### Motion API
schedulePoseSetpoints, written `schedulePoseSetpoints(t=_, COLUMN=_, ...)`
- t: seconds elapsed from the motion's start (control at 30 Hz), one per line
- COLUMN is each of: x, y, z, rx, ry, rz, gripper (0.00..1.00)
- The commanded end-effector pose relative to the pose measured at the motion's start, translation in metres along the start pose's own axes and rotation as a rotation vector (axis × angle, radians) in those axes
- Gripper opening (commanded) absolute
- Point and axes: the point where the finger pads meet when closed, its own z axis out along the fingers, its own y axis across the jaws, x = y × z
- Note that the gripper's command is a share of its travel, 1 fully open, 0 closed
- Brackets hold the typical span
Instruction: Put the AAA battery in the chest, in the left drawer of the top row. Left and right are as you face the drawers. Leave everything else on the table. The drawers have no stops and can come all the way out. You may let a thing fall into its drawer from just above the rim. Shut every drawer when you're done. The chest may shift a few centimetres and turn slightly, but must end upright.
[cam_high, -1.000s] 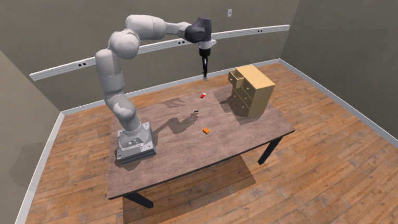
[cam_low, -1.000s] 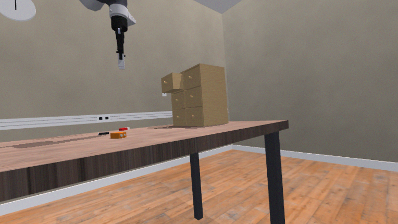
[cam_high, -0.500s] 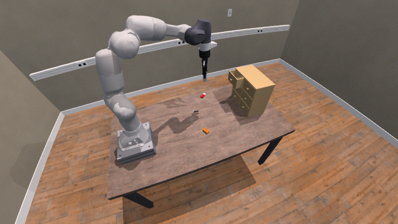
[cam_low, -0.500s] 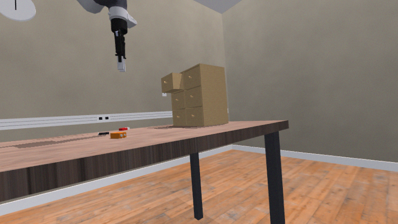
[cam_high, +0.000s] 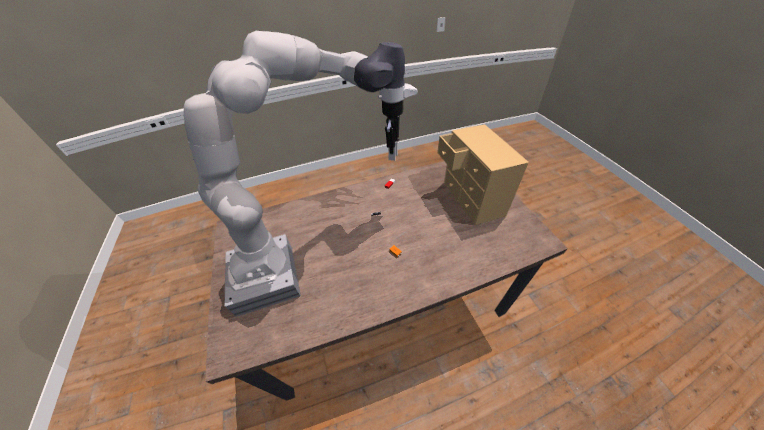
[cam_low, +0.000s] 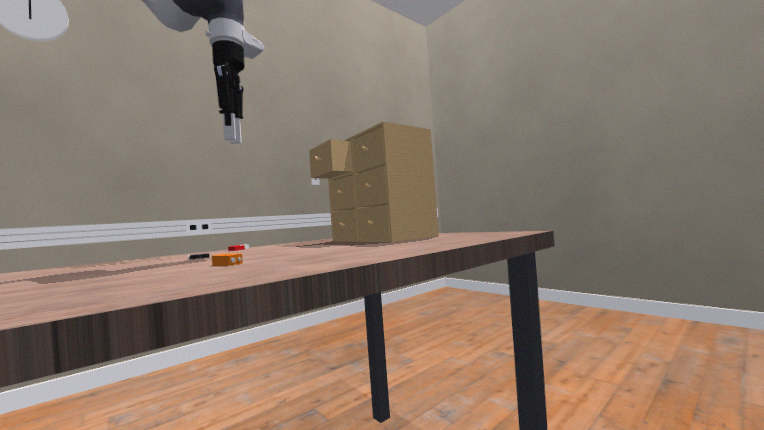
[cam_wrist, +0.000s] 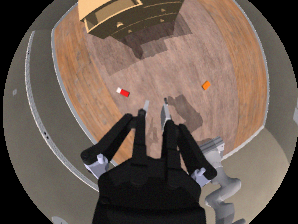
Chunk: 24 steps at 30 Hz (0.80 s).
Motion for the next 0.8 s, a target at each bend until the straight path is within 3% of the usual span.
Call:
schedulePoseSetpoints(t=0.0, x=0.0, y=-0.002, z=0.004, rx=0.004, ry=0.007, rz=0.101, gripper=0.28)
schedulePoseSetpoints(t=0.77, x=-0.003, y=0.001, z=0.031, rx=0.004, ry=0.006, rz=0.39, gripper=0.28)
